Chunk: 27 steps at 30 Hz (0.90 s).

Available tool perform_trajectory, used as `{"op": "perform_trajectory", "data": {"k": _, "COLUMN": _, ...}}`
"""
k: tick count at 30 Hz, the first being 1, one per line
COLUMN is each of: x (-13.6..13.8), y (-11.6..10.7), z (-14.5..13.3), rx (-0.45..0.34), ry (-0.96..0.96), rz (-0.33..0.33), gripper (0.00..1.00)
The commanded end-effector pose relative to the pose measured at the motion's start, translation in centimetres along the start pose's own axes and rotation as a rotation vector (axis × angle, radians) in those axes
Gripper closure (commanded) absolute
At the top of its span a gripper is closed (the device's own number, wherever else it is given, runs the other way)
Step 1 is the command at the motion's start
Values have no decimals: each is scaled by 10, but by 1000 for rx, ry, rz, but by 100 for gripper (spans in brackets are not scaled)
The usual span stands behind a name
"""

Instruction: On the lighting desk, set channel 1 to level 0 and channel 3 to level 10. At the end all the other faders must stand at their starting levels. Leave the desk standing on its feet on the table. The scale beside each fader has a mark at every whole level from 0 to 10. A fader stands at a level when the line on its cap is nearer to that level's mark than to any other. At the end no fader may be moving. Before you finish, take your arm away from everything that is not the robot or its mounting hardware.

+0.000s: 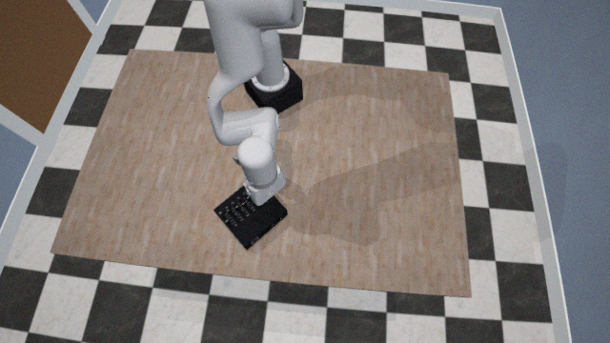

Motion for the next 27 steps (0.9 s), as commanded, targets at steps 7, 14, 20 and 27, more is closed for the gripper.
{"op": "perform_trajectory", "data": {"k": 7, "x": -1, "y": -1, "z": -1, "rx": -2, "ry": 0, "rz": 3, "gripper": 100}}
{"op": "perform_trajectory", "data": {"k": 14, "x": -1, "y": -1, "z": -1, "rx": -2, "ry": 0, "rz": 3, "gripper": 100}}
{"op": "perform_trajectory", "data": {"k": 20, "x": -1, "y": -1, "z": -1, "rx": -2, "ry": 0, "rz": 3, "gripper": 100}}
{"op": "perform_trajectory", "data": {"k": 27, "x": -1, "y": 2, "z": -1, "rx": -2, "ry": 0, "rz": 3, "gripper": 100}}
Point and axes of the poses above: the point where the finger pads meet when closed, its own y axis out along the fingers, its own x axis across the jaws, z = x × y, the point moved 9 cm from there along -y, back along the fingers, and after that the axes turned 12 degrees about -y, right-handed, at the moved point
